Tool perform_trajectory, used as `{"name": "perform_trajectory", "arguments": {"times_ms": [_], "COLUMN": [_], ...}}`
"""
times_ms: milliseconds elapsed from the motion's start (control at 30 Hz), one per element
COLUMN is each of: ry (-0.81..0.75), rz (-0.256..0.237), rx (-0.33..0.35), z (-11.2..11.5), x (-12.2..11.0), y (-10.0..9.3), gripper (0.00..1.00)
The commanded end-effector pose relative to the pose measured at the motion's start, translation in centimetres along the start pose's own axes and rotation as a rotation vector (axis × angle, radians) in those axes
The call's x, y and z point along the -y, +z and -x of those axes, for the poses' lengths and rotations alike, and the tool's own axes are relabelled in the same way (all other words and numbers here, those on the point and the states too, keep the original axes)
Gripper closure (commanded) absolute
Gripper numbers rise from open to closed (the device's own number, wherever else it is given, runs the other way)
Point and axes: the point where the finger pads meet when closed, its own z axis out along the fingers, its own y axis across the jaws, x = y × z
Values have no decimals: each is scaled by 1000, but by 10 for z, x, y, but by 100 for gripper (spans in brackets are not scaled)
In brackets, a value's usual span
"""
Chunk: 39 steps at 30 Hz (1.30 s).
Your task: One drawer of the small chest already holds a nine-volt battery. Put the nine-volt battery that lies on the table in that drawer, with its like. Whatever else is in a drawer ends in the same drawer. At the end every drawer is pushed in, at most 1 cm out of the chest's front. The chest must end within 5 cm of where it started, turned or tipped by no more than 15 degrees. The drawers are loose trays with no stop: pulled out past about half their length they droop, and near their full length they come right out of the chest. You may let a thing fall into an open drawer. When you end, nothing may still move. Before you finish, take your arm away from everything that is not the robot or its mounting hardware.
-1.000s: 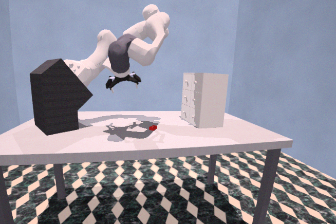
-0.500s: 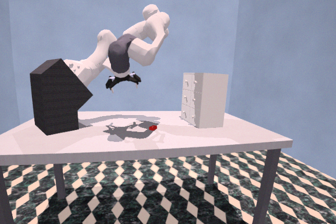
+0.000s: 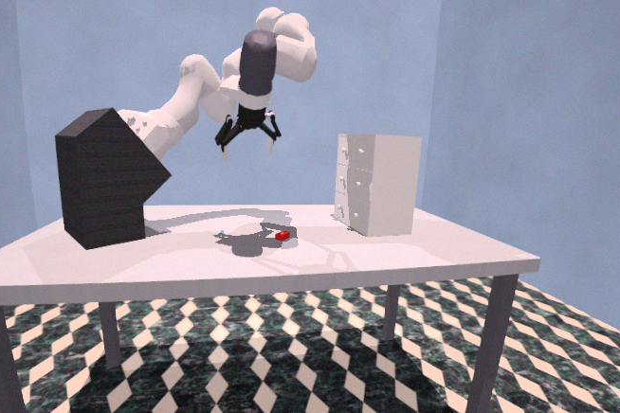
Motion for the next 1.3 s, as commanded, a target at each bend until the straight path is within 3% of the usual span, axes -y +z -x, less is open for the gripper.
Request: {"name": "perform_trajectory", "arguments": {"times_ms": [0, 33, 133, 167, 267, 300, 400, 433, 567, 600, 667, 700, 800, 833, 933, 967, 1033, 1067, 1167, 1267], "ry": [136, 149, 149, 163, 163, 177, 177, 190, 190, 202, 202, 214, 214, 224, 224, 234, 234, 241, 241, 252], "rz": [-37, -62, -62, -84, -84, -101, -101, -114, -114, -123, -123, -127, -127, -128, -128, -124, -124, -118, -118, -102], "rx": [41, 99, 99, 159, 159, 223, 223, 287, 287, 352, 352, 416, 416, 478, 478, 537, 537, 591, 591, 680], "z": [6, 8, 8, 9, 9, 9, 9, 8, 8, 6, 6, 2, 2, -2, -2, -7, -7, -13, -13, -24], "x": [0, -11, -11, -22, -22, -35, -35, -47, -47, -61, -61, -74, -74, -87, -87, -100, -100, -111, -111, -131], "y": [-5, -17, -17, -30, -30, -43, -43, -56, -56, -69, -69, -81, -81, -93, -93, -104, -104, -114, -114, -129], "gripper": [0, 0, 0, 0, 0, 0, 0, 0, 0, 0, 0, 0, 0, 0, 0, 0, 0, 0, 0, 0]}}
